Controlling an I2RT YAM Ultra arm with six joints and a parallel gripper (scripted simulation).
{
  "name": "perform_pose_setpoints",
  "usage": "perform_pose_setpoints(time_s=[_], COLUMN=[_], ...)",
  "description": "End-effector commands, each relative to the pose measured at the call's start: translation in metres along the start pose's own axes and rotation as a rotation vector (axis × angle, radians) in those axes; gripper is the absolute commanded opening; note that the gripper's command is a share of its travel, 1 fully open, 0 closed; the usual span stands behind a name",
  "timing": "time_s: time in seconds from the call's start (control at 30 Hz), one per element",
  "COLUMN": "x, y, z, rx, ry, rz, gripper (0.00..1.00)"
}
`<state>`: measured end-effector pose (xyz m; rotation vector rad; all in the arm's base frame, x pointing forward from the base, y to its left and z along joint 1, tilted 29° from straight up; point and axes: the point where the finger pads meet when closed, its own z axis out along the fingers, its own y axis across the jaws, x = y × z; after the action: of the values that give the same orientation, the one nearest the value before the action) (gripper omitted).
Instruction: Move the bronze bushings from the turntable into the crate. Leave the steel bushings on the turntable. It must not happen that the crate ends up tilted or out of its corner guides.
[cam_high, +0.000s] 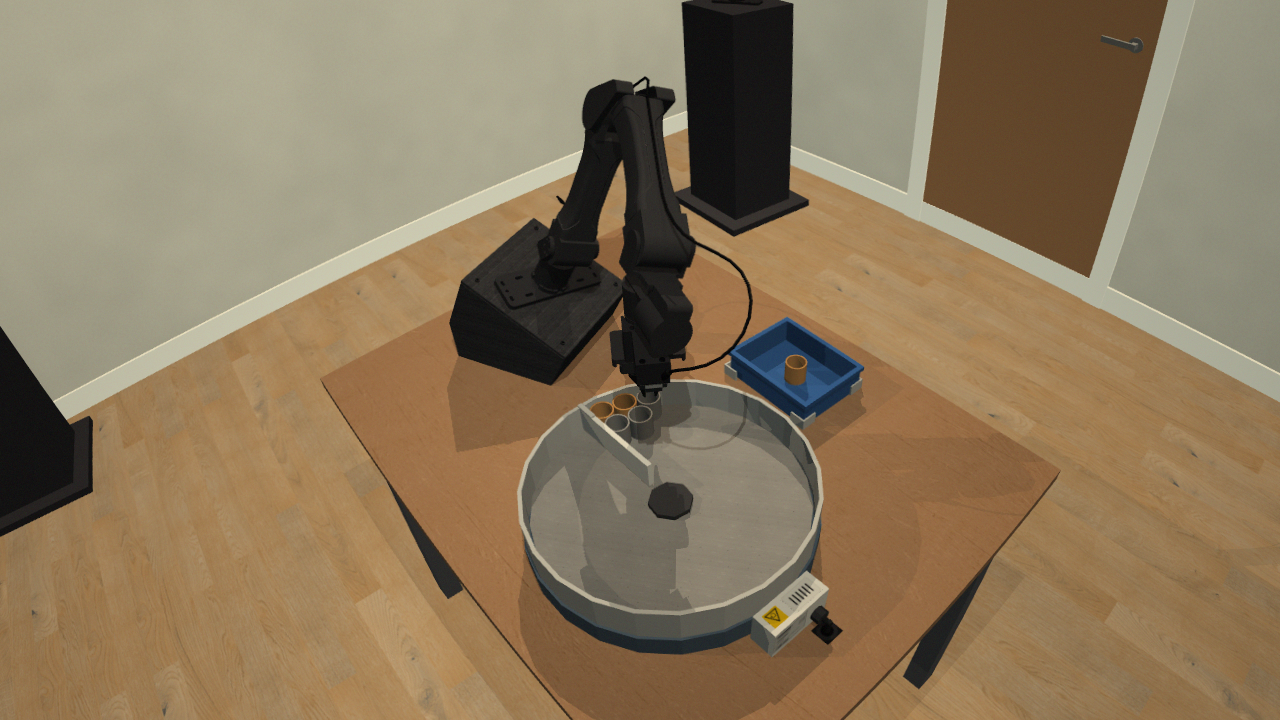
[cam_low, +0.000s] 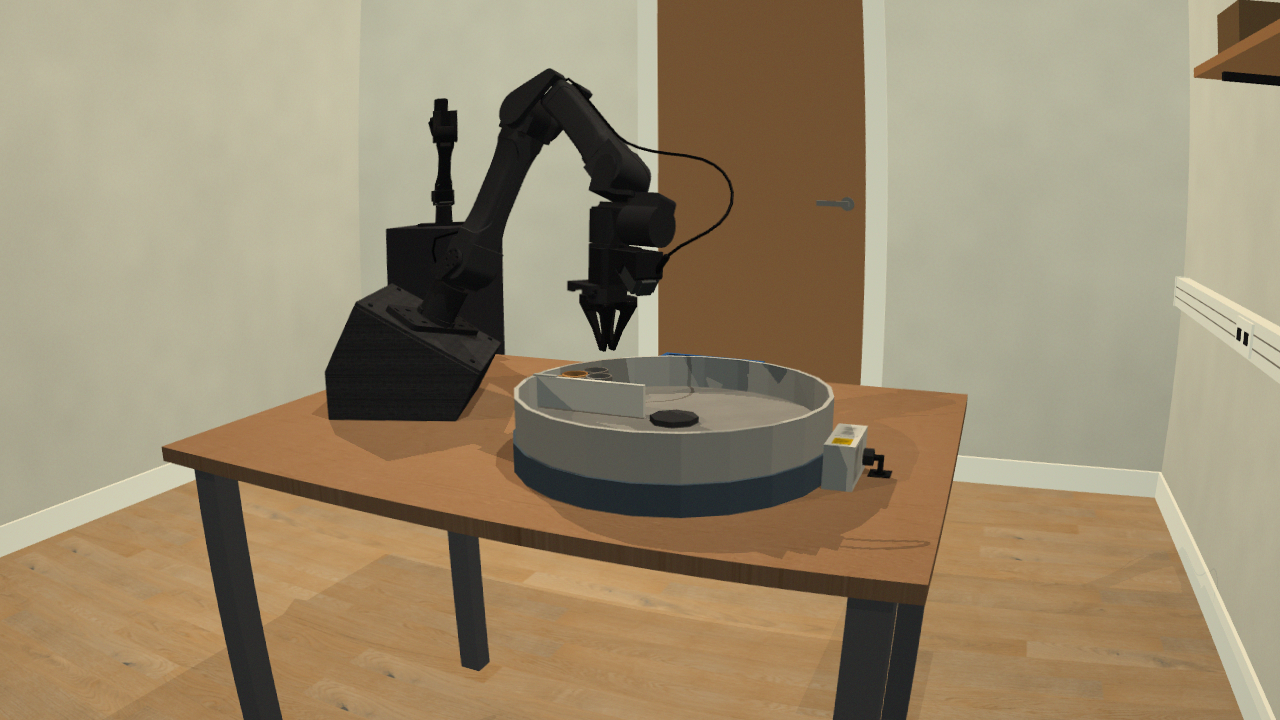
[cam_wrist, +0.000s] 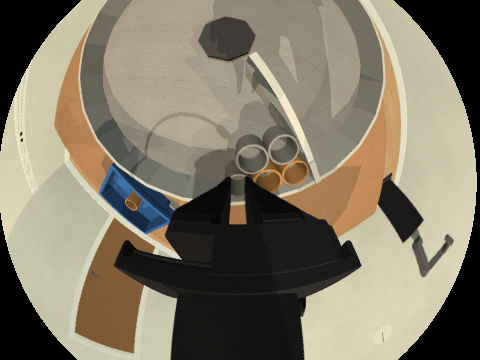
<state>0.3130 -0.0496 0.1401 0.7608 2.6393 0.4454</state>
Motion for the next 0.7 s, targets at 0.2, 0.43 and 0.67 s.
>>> perform_pose_setpoints(time_s=[0.2, 0.43, 0.67], x=[-0.0142, -0.0142, -0.0142], y=[-0.0007, -0.0008, -0.0008], z=[-0.0118, -0.0116, -0.0116], rx=[-0.033, -0.032, -0.032], ry=[-0.041, -0.04, -0.04], rz=[-0.022, -0.022, -0.021], gripper=[0.15, 0.15, 0.15])
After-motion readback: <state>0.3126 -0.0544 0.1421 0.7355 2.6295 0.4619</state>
